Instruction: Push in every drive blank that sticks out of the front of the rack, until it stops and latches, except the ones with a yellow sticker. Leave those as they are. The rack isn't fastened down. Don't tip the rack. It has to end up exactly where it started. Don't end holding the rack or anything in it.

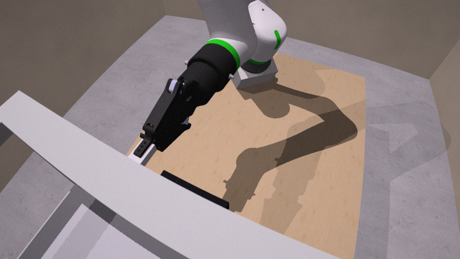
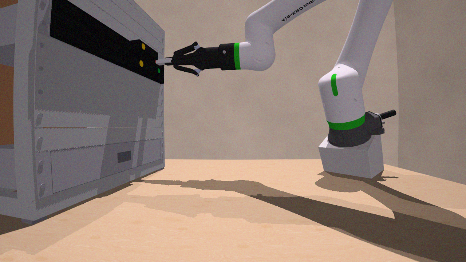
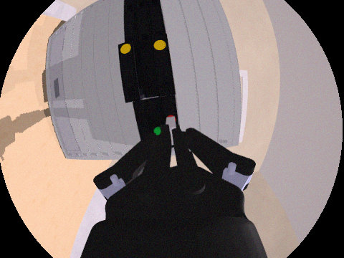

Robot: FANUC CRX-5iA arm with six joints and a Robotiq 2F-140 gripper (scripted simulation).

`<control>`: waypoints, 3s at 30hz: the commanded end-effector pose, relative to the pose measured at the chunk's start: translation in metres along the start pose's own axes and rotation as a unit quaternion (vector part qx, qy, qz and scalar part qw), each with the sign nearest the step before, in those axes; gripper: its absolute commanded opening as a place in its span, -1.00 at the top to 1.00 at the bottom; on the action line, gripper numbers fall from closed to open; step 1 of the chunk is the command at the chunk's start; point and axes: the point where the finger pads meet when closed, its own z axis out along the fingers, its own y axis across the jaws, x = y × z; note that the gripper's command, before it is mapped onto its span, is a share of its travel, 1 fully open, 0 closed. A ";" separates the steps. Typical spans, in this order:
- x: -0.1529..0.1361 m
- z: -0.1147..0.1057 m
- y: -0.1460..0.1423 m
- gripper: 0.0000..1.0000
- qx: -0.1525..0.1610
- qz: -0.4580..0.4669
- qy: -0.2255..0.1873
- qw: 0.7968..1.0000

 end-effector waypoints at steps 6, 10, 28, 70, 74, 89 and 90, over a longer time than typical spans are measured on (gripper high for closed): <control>0.000 0.001 0.000 1.00 0.000 0.000 0.000 1.000; 0.000 0.001 0.000 1.00 0.000 0.000 0.000 1.000; 0.000 0.001 0.000 1.00 0.000 0.000 0.000 1.000; 0.000 -0.081 0.000 1.00 0.000 0.000 0.000 1.000; 0.000 -0.081 0.000 1.00 0.000 0.000 0.000 1.000; 0.000 -0.081 0.000 1.00 0.000 0.000 0.000 1.000; 0.000 -0.081 0.000 1.00 0.000 0.000 0.000 1.000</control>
